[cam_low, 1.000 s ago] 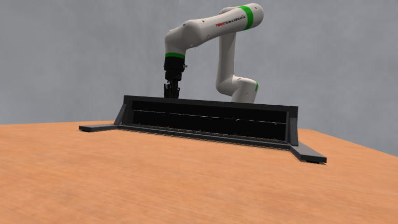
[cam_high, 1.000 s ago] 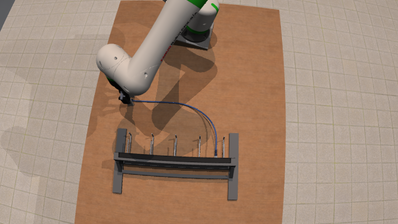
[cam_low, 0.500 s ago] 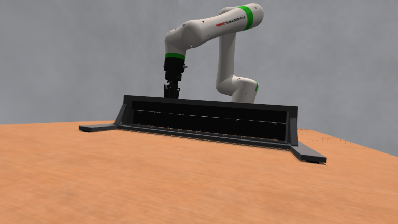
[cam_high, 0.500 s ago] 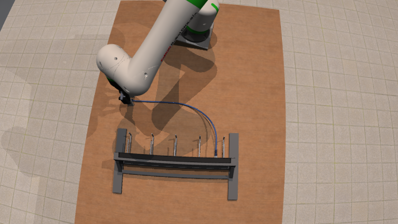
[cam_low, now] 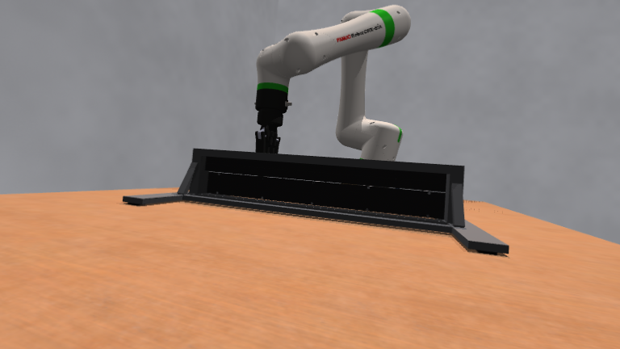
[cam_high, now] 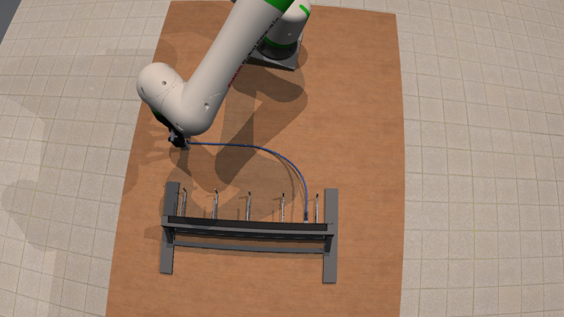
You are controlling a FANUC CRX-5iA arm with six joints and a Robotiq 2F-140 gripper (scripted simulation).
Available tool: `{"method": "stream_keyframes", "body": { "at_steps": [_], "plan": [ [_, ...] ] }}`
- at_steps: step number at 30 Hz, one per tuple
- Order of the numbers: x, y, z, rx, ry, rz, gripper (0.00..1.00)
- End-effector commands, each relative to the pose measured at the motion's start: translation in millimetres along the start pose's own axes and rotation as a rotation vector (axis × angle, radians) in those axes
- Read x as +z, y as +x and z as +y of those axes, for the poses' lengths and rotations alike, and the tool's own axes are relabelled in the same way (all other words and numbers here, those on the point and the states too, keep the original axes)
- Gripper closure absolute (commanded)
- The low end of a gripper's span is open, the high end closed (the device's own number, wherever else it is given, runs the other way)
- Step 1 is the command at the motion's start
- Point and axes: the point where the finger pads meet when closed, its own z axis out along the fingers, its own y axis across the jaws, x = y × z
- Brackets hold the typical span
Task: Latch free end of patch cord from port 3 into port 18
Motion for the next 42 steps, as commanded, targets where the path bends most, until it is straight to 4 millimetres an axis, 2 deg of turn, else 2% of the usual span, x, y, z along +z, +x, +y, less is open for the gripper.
{"method": "stream_keyframes", "body": {
  "at_steps": [1, 23, 24, 42],
  "plan": [
    [-0.2, 0.2, -0.1, 0.000, 0.000, 0.000, 0.78],
    [-0.2, 0.2, -0.1, 0.000, 0.000, 0.000, 0.78],
    [-0.2, 0.2, -0.1, 0.000, 0.000, 0.000, 1.00],
    [-0.2, 0.2, -0.1, 0.000, 0.000, 0.000, 1.00]
  ]
}}
